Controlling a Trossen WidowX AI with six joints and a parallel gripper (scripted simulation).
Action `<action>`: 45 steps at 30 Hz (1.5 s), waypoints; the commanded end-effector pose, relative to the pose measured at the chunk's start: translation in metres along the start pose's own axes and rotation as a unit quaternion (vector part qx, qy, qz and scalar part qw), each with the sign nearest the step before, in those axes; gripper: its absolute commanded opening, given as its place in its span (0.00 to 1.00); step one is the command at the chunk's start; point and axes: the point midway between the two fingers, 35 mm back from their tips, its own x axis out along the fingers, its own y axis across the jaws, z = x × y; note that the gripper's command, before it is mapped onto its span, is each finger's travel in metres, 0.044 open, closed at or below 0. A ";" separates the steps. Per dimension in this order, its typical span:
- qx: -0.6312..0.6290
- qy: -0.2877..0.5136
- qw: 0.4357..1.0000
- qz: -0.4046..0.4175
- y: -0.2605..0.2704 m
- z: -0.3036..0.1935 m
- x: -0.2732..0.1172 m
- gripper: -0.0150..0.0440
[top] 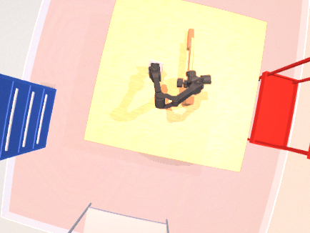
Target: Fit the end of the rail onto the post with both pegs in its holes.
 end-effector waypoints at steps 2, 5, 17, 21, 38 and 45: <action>-0.001 0.000 1.000 0.000 0.000 -0.002 -0.001 0.25; -0.001 0.000 1.000 0.000 0.000 -0.003 -0.001 0.25; -0.001 0.000 1.000 0.000 0.000 -0.007 0.000 0.25; -0.001 0.000 1.000 0.000 0.000 -0.008 0.001 0.25; -0.001 0.000 1.000 0.000 0.000 -0.013 0.000 0.25; 0.000 -0.001 1.000 0.000 0.000 -0.011 0.000 0.57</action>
